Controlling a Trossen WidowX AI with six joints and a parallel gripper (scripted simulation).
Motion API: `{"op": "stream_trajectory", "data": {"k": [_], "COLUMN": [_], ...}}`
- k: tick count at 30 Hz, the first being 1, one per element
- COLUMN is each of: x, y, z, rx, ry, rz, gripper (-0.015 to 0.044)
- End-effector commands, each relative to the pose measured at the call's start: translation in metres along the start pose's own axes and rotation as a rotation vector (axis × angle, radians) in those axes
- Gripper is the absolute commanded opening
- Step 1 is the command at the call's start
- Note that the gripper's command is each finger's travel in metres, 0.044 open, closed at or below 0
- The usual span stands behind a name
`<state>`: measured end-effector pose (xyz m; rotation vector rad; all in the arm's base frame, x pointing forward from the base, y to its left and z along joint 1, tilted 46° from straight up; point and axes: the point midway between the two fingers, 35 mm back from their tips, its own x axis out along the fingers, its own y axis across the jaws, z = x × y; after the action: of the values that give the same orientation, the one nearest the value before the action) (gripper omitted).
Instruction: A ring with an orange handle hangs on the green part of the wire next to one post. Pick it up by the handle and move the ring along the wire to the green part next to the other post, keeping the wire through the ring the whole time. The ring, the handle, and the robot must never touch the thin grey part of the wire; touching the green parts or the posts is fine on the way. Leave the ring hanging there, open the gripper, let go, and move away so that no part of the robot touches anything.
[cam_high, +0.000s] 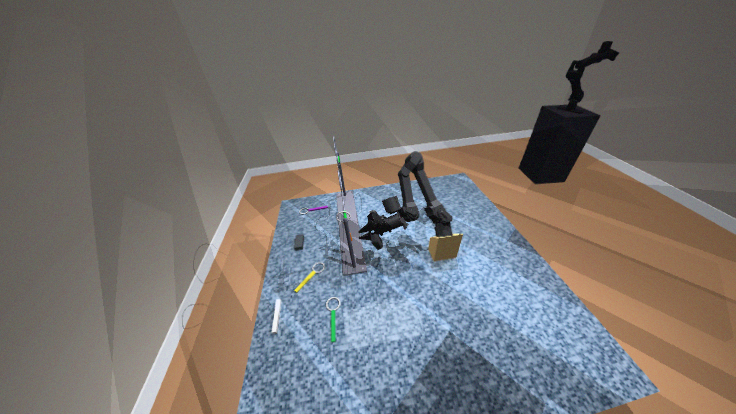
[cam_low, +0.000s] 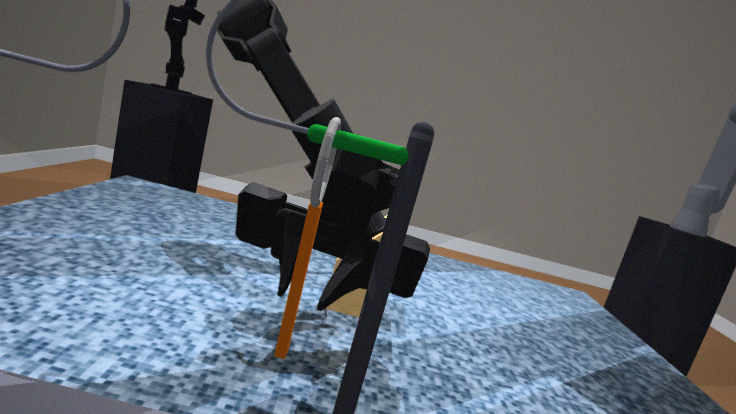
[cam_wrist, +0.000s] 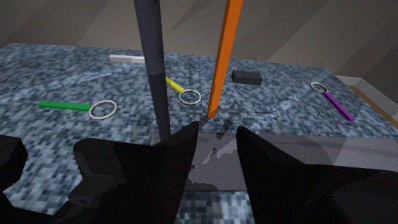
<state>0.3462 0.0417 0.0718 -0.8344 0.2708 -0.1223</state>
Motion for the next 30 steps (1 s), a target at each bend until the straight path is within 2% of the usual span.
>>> {"op": "stream_trajectory", "data": {"k": [1, 28, 30], "x": [-0.018, -0.025, -0.032], "y": [0.000, 0.000, 0.001], "z": [-0.003, -0.004, -0.003], "rx": [-0.001, -0.001, -0.005], "ry": [0.009, 0.009, 0.003], "rz": [0.001, 0.001, 0.005], "gripper": [0.0160, 0.0160, 0.0212]}}
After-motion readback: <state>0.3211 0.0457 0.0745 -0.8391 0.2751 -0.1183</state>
